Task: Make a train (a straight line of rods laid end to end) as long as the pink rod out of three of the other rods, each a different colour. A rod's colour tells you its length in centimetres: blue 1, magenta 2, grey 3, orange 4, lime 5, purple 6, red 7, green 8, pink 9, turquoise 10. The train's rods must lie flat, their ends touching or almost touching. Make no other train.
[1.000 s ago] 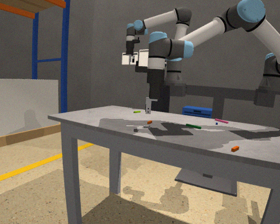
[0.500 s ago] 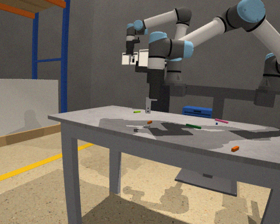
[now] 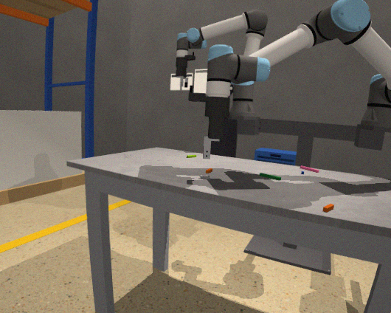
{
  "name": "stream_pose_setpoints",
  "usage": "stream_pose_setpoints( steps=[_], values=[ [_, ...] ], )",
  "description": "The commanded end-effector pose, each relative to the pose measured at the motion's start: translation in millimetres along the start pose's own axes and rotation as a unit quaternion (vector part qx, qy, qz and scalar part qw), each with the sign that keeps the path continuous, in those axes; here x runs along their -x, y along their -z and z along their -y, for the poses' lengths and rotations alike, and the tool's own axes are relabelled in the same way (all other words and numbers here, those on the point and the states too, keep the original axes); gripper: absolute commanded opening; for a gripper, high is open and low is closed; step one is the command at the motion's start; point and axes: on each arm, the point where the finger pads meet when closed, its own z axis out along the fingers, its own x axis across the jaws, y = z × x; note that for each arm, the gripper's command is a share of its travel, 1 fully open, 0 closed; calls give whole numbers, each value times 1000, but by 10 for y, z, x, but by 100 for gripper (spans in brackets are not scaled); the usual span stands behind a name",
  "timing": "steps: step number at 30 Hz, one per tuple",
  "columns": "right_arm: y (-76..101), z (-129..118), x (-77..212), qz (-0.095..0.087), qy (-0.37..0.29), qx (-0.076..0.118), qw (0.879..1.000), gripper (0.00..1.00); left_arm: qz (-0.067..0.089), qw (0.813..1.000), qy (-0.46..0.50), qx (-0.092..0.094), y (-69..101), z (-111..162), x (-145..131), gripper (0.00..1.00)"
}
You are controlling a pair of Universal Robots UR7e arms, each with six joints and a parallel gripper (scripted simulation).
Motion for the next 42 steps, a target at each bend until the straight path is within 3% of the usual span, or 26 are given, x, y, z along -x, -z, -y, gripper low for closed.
stream_pose_setpoints(
  steps=[1,42],
  values=[
    [5,-6,-2,0,0,1,1000,100,0,1000,0,-2,10,12,2,54],
    [5,-6,-2,0,0,1,1000,100,0,1000,0,-2,-448,16,3,54]
  ],
)
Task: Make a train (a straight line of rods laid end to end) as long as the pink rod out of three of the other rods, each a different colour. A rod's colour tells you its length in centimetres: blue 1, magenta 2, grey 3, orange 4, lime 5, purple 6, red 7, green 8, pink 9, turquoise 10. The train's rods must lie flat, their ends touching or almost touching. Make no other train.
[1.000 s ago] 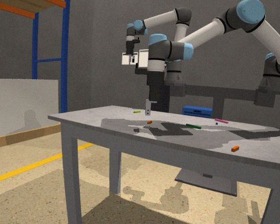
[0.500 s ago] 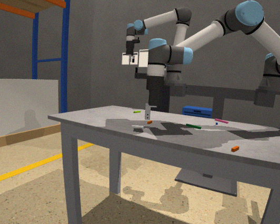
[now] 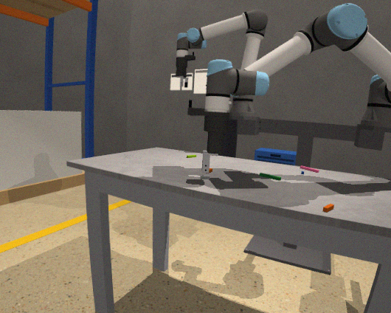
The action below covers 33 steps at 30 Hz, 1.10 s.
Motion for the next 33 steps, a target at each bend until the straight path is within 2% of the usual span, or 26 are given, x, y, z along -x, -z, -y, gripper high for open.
stream_pose_setpoints(
  steps=[1,33],
  values=[
    [5,-6,-2,0,0,1,1000,100,0,1000,0,-2,-8,12,2,54],
    [5,-6,-2,0,0,1,1000,100,0,1000,0,-2,-57,13,3,54]
  ],
)
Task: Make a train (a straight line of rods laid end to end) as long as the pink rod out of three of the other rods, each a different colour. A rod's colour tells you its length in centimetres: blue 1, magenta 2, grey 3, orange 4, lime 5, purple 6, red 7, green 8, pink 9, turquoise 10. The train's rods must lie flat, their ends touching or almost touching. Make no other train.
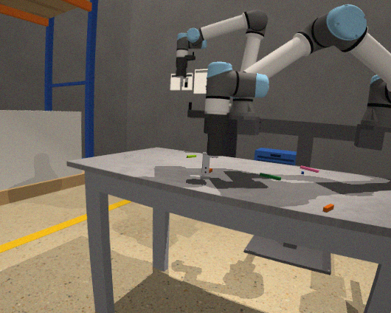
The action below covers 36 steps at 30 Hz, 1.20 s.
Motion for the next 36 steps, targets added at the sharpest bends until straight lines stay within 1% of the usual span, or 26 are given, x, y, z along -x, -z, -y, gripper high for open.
stream_pose_setpoints(
  steps=[1,19,36],
  values=[
    [5,-6,-2,0,0,1,1000,100,0,1000,0,-2,5,12,2,54],
    [5,-6,-2,0,0,1,1000,100,0,1000,0,-2,-117,12,2,54],
    [5,-6,-2,0,0,1,1000,100,0,1000,0,-2,-125,12,2,54]
  ],
)
